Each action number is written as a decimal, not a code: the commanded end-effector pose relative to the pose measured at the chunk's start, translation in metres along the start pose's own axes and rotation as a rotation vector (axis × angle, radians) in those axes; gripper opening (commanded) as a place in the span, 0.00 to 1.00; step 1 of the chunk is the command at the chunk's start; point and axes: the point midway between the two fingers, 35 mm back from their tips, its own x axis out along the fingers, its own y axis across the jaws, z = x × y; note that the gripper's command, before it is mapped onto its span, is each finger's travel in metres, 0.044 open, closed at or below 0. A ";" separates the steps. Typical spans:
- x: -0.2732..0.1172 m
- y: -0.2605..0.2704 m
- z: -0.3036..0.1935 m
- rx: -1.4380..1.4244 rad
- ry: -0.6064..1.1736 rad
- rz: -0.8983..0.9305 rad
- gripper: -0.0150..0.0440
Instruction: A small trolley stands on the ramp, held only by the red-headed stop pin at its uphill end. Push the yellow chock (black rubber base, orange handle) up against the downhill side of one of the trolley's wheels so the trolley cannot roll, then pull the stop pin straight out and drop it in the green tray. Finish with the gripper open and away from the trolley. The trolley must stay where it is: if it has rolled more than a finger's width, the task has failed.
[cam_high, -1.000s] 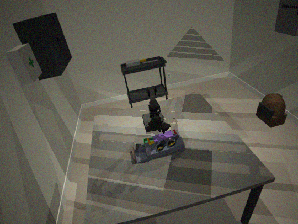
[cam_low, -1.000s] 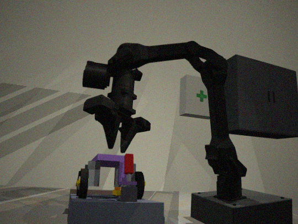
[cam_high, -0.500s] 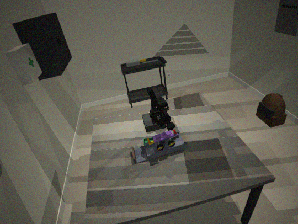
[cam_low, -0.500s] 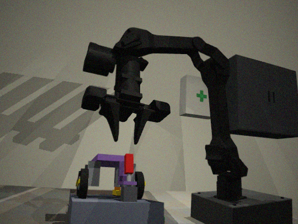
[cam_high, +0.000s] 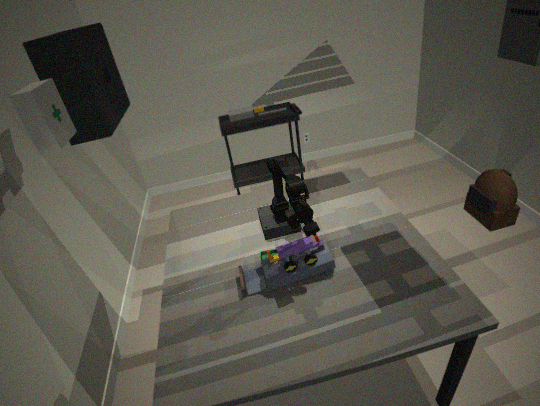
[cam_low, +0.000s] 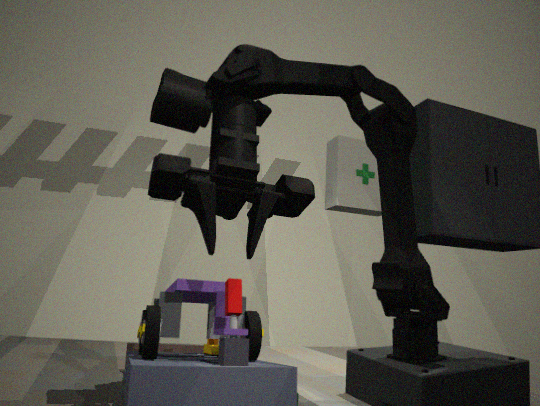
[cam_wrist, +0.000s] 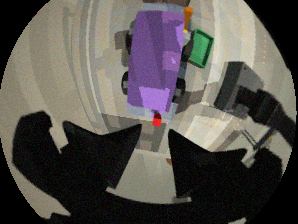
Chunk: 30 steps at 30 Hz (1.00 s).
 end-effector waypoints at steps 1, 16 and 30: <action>0.009 -0.002 0.000 0.009 0.003 -0.015 0.58; 0.028 -0.002 0.000 0.009 0.004 -0.015 0.58; 0.031 -0.002 0.000 0.009 0.004 -0.015 0.58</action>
